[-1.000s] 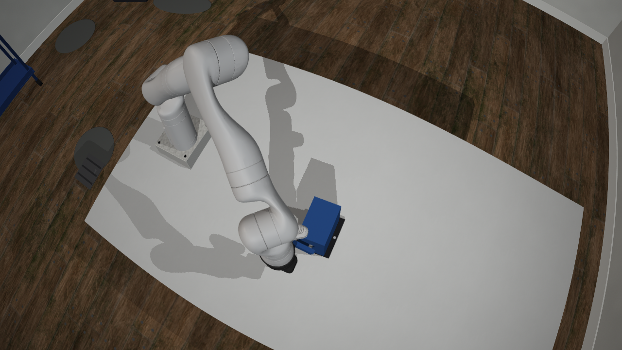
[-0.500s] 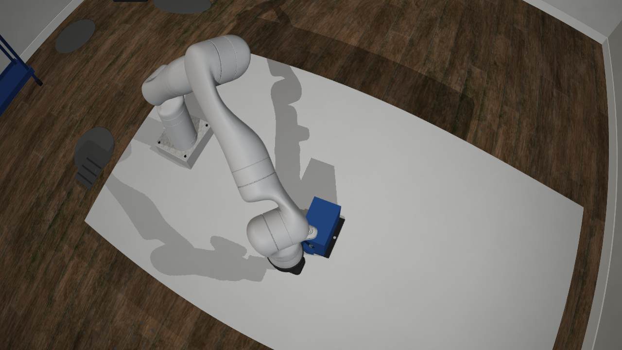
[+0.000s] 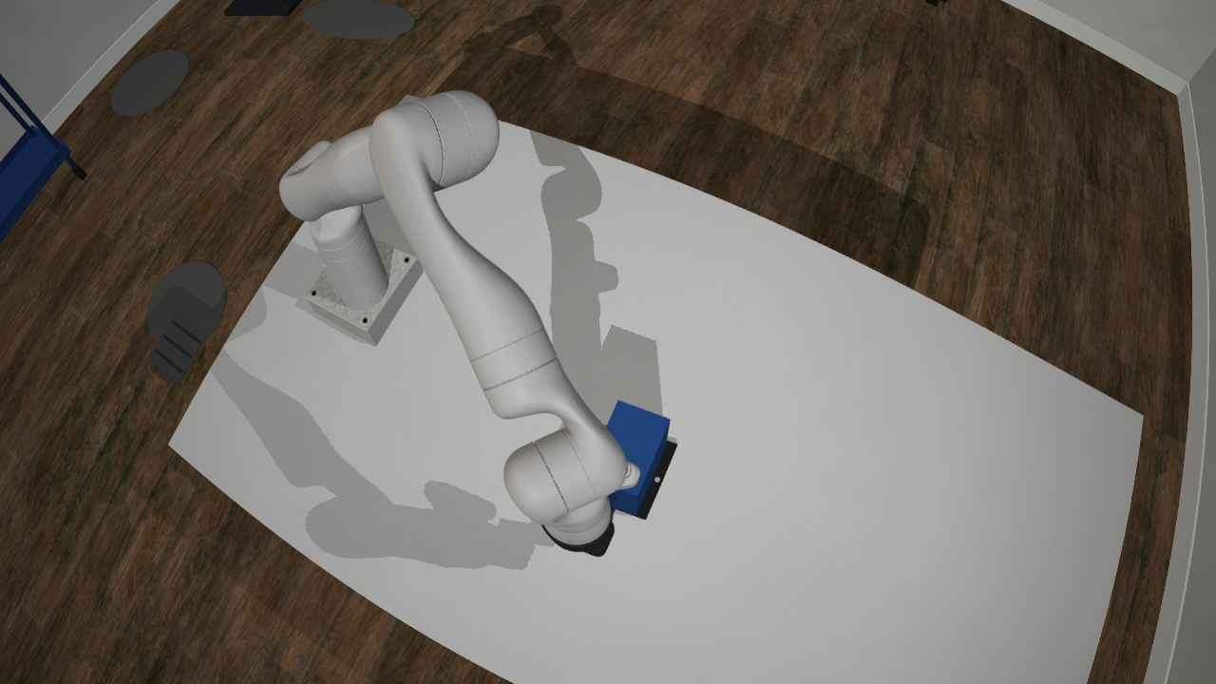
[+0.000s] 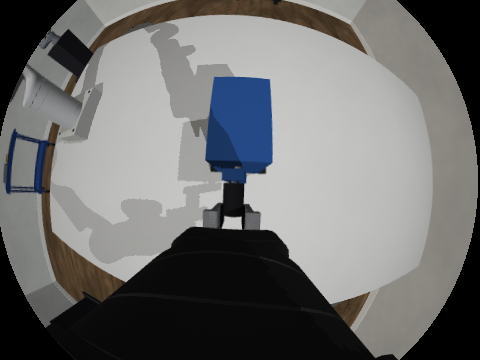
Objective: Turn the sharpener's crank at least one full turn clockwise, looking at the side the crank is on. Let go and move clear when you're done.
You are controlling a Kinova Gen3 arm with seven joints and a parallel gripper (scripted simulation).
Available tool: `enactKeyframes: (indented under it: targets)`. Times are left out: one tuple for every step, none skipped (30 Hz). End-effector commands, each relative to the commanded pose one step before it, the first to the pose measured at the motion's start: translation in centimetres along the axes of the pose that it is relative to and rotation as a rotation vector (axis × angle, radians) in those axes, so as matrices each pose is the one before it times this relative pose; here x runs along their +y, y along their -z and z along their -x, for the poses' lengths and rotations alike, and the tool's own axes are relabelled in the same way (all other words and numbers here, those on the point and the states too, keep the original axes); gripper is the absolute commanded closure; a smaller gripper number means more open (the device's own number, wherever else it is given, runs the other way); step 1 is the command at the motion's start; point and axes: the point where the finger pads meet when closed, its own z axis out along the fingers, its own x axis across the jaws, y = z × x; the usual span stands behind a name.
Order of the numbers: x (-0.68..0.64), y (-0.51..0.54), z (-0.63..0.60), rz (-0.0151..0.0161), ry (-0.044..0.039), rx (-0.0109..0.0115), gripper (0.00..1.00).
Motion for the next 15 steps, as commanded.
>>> enactKeyframes:
  targets:
    - [0.034, 0.131, -0.395, 0.0019, 0.0017, 0.00495, 1.0]
    - [0.0, 0.002, -0.042, 0.0, 0.0, 0.0, 1.0]
    - [0.0, 0.001, -0.033, 0.0, 0.0, 0.0, 1.0]
    - [0.0, 0.001, -0.025, 0.0, 0.0, 0.0, 1.0]
    - [0.0, 0.001, -0.017, 0.0, 0.0, 0.0, 1.0]
    - [0.0, 0.0, -0.011, 0.0, 0.0, 0.0, 1.0]
    - [0.0, 0.0, 0.0, 0.0, 0.0, 0.0, 1.0]
    - [0.0, 0.0, 0.0, 0.0, 0.0, 0.0, 1.0]
    - [0.0, 0.0, -0.006, 0.0, 0.0, 0.0, 1.0]
    - [0.0, 0.0, -0.002, 0.0, 0.0, 0.0, 1.0]
    - [0.0, 0.0, 0.0, 0.0, 0.0, 0.0, 1.0]
    - [0.0, 0.0, 0.0, 0.0, 0.0, 0.0, 1.0]
    - [0.0, 0.0, 0.0, 0.0, 0.0, 0.0, 1.0]
    - [0.0, 0.0, 0.0, 0.0, 0.0, 0.0, 1.0]
    - [0.0, 0.0, 0.0, 0.0, 0.0, 0.0, 1.0]
